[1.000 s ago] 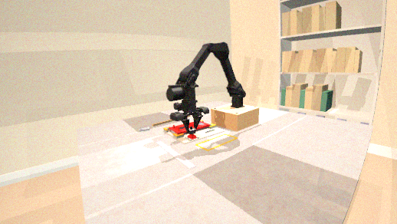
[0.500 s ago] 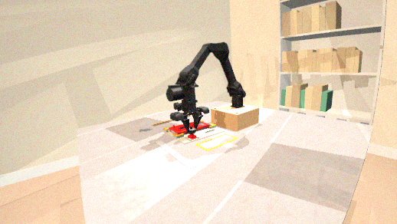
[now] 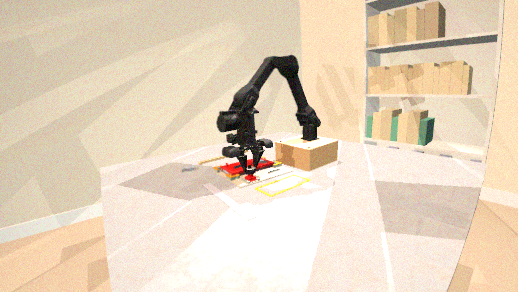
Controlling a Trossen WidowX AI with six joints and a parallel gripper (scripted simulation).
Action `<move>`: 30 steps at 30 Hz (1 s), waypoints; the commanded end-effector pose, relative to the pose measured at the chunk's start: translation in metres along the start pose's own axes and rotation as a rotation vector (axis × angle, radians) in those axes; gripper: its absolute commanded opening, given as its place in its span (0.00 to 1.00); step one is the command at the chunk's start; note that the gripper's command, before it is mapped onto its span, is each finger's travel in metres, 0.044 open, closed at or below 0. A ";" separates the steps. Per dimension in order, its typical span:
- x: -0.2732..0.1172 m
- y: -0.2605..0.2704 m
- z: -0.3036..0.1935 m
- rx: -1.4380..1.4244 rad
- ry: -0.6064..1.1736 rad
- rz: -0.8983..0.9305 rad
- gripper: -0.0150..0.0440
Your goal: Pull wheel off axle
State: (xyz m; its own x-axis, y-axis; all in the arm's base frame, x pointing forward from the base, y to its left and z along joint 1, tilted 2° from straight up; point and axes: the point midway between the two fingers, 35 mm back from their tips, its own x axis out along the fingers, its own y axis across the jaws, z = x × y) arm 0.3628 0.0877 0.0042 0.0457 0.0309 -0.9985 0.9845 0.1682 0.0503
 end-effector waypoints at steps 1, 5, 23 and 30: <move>-0.009 0.000 0.000 0.001 -0.001 0.006 0.25; -0.010 0.000 0.000 0.002 -0.001 0.006 0.25; -0.016 0.000 0.000 0.002 -0.001 0.007 0.25; -0.018 0.000 0.000 0.003 -0.001 0.007 0.25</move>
State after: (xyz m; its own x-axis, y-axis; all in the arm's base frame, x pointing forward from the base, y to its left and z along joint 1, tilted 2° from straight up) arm 0.3613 0.0871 0.0186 0.0479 0.0300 -0.9984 0.9844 0.1682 0.0523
